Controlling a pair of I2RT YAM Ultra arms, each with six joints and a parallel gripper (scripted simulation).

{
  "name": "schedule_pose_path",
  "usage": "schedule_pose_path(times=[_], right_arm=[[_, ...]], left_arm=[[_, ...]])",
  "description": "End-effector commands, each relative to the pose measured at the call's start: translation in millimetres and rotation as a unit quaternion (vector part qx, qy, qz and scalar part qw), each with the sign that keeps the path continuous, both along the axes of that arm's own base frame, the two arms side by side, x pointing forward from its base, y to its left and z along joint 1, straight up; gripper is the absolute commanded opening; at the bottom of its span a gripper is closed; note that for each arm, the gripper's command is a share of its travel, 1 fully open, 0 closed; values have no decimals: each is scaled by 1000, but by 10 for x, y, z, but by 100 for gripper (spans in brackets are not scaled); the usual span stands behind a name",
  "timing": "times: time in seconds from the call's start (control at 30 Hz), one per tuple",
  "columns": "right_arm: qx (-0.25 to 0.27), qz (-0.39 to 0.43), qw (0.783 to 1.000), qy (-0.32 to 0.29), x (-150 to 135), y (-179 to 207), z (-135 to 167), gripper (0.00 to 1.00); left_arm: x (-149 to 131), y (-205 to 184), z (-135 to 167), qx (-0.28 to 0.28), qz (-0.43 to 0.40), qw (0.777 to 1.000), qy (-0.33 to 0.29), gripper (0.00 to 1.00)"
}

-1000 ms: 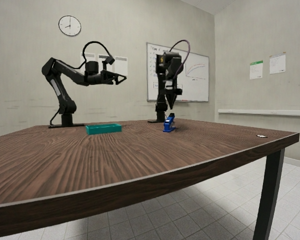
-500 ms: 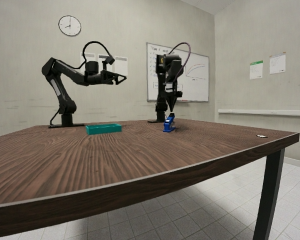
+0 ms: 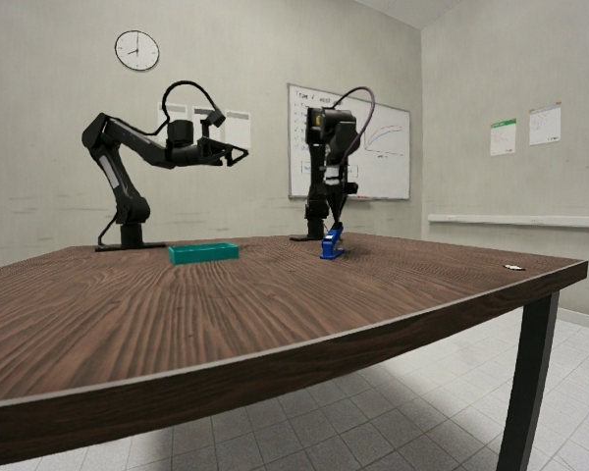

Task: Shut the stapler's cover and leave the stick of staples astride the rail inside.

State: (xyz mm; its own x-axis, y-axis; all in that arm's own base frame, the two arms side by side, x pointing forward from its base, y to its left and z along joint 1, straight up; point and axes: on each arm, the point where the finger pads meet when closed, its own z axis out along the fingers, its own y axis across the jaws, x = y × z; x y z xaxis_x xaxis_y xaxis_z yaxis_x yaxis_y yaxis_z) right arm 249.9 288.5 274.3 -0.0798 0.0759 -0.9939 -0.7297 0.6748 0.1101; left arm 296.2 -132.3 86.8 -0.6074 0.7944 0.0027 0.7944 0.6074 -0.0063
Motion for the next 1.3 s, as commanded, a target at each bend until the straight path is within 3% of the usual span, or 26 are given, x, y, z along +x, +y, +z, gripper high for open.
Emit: schedule_pose_path(times=[0.0,1.27], right_arm=[[2,5,1000,-3,-27,-15,29,100],[2,5,1000,-3,-27,-15,29,100]], left_arm=[[20,-35,-53,0,0,1000,-5,0],[33,-41,-236,-2,0,1000,-9,0]])
